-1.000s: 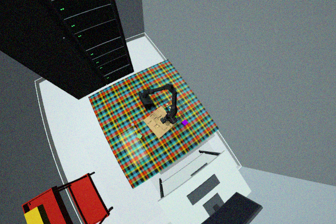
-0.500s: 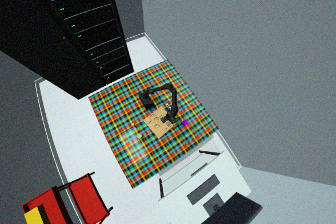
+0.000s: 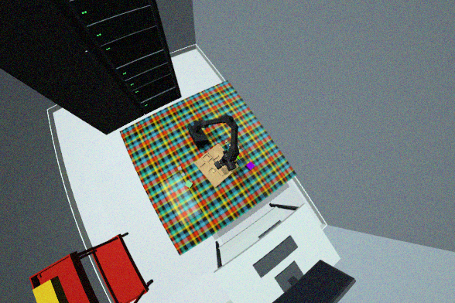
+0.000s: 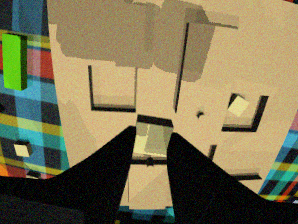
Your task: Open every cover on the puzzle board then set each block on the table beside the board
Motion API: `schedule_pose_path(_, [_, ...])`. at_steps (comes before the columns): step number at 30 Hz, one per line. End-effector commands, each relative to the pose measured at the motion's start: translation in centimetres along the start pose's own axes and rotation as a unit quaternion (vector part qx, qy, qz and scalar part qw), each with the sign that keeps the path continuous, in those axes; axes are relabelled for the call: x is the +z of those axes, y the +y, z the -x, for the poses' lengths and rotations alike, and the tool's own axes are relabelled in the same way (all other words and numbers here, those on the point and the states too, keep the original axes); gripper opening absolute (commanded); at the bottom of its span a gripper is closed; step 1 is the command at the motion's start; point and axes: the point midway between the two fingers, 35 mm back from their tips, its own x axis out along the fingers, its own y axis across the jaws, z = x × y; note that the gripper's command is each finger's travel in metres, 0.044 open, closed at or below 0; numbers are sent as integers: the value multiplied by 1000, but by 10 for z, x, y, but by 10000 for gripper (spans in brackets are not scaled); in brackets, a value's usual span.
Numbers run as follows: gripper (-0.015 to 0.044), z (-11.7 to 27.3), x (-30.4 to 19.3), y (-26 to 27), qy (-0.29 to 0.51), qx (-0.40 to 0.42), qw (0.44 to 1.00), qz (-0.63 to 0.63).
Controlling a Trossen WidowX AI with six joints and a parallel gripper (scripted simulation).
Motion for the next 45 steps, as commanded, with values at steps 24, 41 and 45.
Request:
schedule_pose_path(24, [80,7,2,-110,-2,-17,1000,-2])
schedule_pose_path(41, [80,8,-14,-176,-1,-17,1000,-2])
schedule_pose_path(45, [80,8,-19,-191,0,-16,1000,-2])
